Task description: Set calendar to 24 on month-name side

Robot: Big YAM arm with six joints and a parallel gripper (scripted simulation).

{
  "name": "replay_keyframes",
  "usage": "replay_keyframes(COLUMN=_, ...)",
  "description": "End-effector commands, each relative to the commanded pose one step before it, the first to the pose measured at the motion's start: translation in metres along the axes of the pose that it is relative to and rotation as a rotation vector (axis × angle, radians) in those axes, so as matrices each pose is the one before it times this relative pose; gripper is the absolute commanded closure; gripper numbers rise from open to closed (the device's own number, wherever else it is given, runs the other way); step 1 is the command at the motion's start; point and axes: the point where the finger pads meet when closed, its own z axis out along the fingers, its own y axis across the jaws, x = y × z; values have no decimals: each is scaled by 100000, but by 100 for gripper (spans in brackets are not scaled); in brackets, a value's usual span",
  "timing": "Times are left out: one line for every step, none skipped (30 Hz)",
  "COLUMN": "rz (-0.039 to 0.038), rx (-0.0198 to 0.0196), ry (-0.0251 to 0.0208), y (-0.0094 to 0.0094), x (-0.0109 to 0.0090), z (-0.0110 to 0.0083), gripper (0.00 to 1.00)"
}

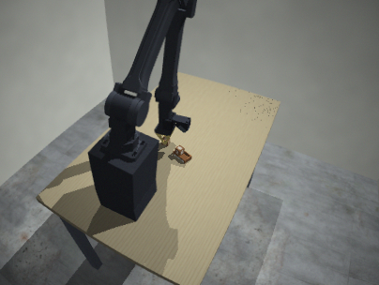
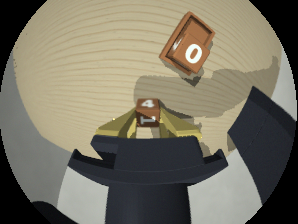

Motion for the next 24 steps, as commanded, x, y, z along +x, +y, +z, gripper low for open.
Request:
replay_keyframes(rz=-1994, rx=-1733, ry=-295, y=559, x=67, z=-274, gripper=75)
replay_keyframes(rz=0, rx=0, ry=0, y=0, x=0, z=0, gripper=75)
replay_keyframes(rz=1, rx=0, ry=0, y=0, x=0, z=0, gripper=75)
replay_keyframes(rz=0, rx=0, ry=0, y=0, x=0, z=0, gripper=75)
replay_keyframes(rz=0, rx=0, ry=0, y=0, x=0, z=0, gripper=75)
replay_keyframes(rz=0, rx=0, ry=0, y=0, x=0, z=0, gripper=75)
replay_keyframes(rz=0, rx=0, ry=0, y=0, x=0, z=0, gripper=75)
replay_keyframes(rz=0, rx=0, ry=0, y=0, x=0, z=0, gripper=75)
replay_keyframes(rz=-2, rx=0, ry=0, y=0, x=0, z=0, gripper=75)
replay_keyframes(rz=-11, rx=-2, ry=0, y=-2, x=1, z=0, gripper=75)
replay_keyframes(rz=-27, rx=-5, ry=0, y=-4, x=3, z=0, gripper=75)
replay_keyframes(rz=-46, rx=-9, ry=0, y=-6, x=5, z=0, gripper=75)
replay_keyframes(rz=-66, rx=-13, ry=0, y=-9, x=7, z=0, gripper=75)
replay_keyframes(rz=-85, rx=-17, ry=0, y=-12, x=9, z=0, gripper=75)
replay_keyframes(rz=-100, rx=-20, ry=0, y=-14, x=10, z=0, gripper=75)
replay_keyframes(rz=-111, rx=-22, ry=-1, y=-15, x=12, z=0, gripper=75)
replay_keyframes(rz=-117, rx=-23, ry=-1, y=-16, x=12, z=0, gripper=75)
replay_keyframes(rz=0, rx=0, ry=0, y=0, x=0, z=0, gripper=75)
replay_keyframes(rz=0, rx=0, ry=0, y=0, x=0, z=0, gripper=75)
replay_keyframes(rz=-116, rx=-23, ry=-1, y=-16, x=12, z=0, gripper=75)
replay_keyframes(rz=-111, rx=-22, ry=-1, y=-15, x=12, z=0, gripper=75)
replay_keyframes(rz=-100, rx=-20, ry=-1, y=-14, x=11, z=0, gripper=75)
replay_keyframes(rz=-85, rx=-17, ry=0, y=-12, x=9, z=0, gripper=75)
replay_keyframes(rz=-66, rx=-13, ry=0, y=-9, x=7, z=0, gripper=75)
